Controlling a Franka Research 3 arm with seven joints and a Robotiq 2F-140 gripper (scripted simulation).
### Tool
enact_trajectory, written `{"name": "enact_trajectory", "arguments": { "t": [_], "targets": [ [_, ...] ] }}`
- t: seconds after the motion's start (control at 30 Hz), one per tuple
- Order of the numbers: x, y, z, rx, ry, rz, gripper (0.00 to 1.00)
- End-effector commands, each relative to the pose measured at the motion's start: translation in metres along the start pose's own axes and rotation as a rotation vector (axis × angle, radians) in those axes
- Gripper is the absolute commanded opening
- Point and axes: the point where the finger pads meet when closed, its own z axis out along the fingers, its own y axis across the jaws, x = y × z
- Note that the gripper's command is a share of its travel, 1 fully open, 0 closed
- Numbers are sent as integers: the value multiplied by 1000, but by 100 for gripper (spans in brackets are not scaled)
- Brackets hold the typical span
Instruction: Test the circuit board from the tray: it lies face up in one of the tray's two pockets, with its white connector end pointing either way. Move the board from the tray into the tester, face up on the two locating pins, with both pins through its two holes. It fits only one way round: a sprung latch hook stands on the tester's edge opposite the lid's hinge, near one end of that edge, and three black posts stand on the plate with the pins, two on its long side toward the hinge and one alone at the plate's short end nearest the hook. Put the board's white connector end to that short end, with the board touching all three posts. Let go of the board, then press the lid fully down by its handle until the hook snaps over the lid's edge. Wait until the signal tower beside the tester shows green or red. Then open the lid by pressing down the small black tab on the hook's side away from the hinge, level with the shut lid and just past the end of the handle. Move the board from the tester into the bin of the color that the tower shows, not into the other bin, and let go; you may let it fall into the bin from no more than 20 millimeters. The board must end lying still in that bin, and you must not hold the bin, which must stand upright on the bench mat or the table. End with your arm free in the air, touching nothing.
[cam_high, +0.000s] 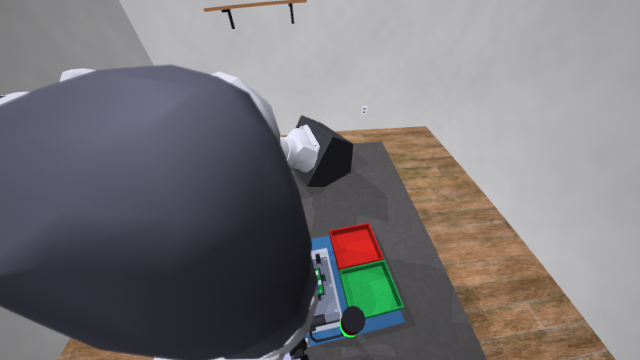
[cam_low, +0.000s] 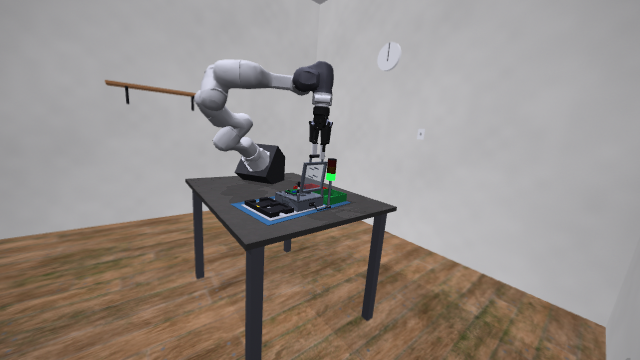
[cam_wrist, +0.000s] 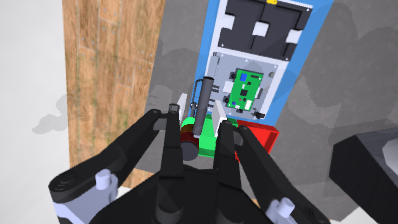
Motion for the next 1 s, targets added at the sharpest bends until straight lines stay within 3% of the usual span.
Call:
{"name": "enact_trajectory", "arguments": {
  "t": [0.0, 0.2, 0.63, 0.93, 0.97],
  "targets": [
    [0, -1, 0, 1, 0, -3, 30],
    [0, -1, -4, 1, 0, -3, 30],
    [0, -1, -38, 1, 0, -3, 30],
    [0, -1, -42, 1, 0, -3, 30],
    [0, -1, -42, 1, 0, -3, 58]
  ]
}}
